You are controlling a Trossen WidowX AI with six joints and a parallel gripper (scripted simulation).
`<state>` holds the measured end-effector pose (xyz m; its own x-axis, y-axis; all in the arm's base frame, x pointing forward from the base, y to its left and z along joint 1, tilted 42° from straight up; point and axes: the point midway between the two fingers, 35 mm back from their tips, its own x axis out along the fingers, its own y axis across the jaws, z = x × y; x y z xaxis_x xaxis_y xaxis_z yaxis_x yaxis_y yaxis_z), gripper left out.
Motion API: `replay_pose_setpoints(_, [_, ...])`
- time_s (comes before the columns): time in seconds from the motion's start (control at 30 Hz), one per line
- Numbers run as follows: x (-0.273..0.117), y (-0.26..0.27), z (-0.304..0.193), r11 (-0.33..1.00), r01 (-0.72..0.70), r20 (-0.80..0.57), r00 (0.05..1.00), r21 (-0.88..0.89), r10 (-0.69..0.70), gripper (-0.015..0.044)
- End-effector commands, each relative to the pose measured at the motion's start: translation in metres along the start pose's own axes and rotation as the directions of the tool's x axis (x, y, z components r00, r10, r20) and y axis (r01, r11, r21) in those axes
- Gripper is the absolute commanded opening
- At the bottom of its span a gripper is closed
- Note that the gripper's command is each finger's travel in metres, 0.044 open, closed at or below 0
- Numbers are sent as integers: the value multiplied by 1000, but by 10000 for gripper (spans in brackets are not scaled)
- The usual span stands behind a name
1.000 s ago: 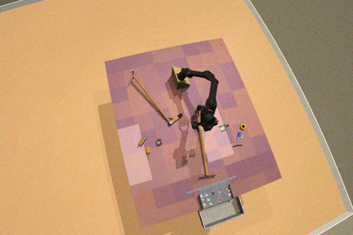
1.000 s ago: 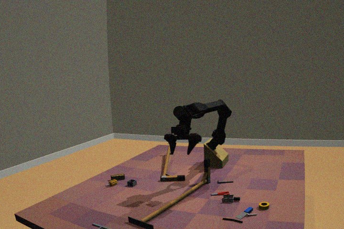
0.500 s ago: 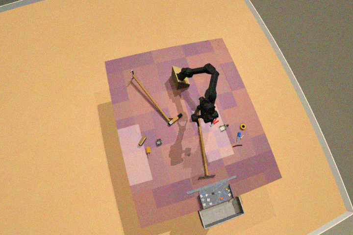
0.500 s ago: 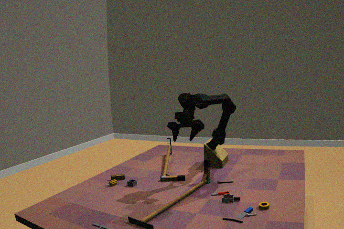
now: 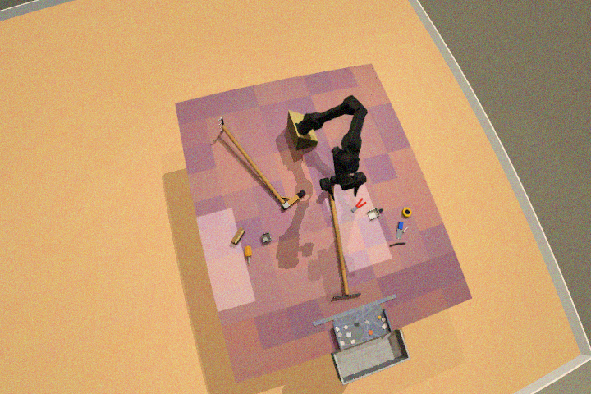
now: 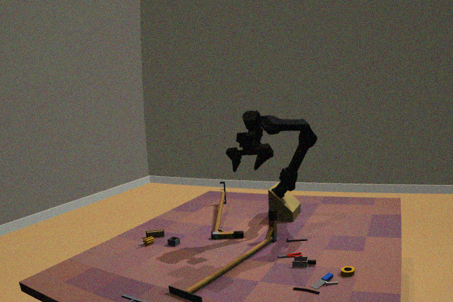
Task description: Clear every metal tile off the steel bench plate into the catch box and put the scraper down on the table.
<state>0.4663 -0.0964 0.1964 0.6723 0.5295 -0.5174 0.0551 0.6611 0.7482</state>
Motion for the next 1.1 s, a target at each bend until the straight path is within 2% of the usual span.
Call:
replay_pose_setpoints(0.0, [-20,3,-1,1000,-5,41,999,4,5,440])
replay_pose_setpoints(1.07, [-124,13,-33,1000,-6,286,958,-22,12,440])
